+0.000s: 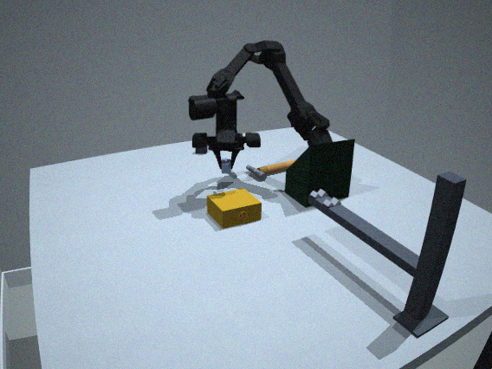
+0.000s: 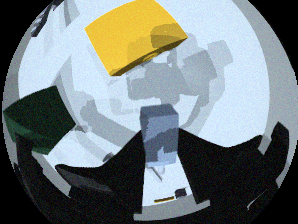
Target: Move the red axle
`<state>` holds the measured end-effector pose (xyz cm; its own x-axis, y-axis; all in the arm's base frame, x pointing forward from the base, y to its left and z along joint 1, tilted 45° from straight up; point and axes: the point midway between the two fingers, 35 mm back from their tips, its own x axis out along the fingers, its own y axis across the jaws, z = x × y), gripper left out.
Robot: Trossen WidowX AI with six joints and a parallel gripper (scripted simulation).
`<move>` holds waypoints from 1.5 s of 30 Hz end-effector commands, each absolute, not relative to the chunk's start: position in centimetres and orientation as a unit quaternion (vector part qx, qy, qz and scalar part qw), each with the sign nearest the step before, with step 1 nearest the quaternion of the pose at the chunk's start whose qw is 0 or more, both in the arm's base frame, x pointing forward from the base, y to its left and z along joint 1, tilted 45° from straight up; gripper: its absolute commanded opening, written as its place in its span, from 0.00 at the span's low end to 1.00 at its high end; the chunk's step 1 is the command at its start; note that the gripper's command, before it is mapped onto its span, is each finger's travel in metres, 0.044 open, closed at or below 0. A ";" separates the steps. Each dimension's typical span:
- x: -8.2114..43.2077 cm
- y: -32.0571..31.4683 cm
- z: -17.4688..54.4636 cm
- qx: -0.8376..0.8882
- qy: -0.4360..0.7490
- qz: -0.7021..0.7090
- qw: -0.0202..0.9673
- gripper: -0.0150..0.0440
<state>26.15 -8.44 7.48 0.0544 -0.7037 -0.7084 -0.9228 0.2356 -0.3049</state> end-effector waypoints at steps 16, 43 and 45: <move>26.2 -8.3 7.4 -0.679 0.627 0.285 0.254 0.25; 30.4 1.0 -0.3 -0.681 0.612 0.309 0.255 0.25; 30.5 1.8 -1.0 -0.682 0.612 0.310 0.254 0.25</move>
